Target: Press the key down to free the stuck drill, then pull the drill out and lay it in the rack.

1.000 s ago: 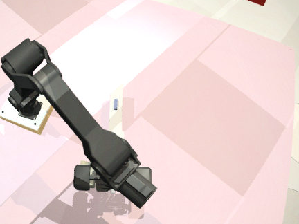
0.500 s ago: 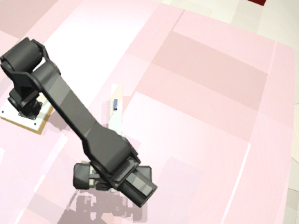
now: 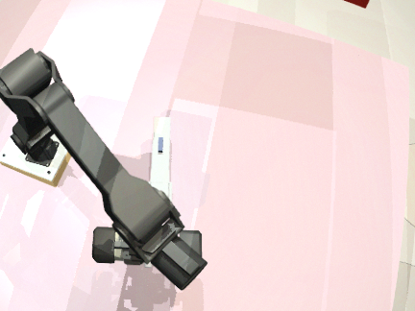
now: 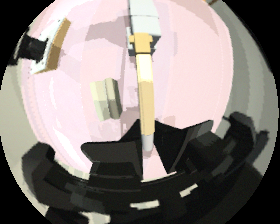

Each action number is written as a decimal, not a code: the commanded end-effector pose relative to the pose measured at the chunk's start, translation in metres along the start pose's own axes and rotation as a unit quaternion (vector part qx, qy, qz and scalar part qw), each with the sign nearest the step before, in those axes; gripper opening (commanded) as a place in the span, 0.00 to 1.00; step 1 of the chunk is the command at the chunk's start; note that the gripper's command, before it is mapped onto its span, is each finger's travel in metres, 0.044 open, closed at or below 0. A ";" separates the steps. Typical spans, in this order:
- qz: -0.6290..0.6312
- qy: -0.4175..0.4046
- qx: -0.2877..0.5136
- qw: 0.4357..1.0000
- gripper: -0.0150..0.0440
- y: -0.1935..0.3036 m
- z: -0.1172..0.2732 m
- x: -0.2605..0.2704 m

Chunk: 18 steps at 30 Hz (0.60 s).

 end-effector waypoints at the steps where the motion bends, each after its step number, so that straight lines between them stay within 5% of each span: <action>1: 0.001 -0.001 0.002 1.000 0.25 0.004 0.000 0.008; 18: 0.001 -0.002 0.002 1.000 0.25 0.016 0.003 0.034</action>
Point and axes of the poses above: the point midway between the two fingers, 35 mm back from their tips, its own z axis back along the fingers, its own x axis across the jaws, y = z × x, the point moved 10 cm from there along z, back along the fingers, and after that the axes turned 15 degrees about -z, right-handed, at the moved point
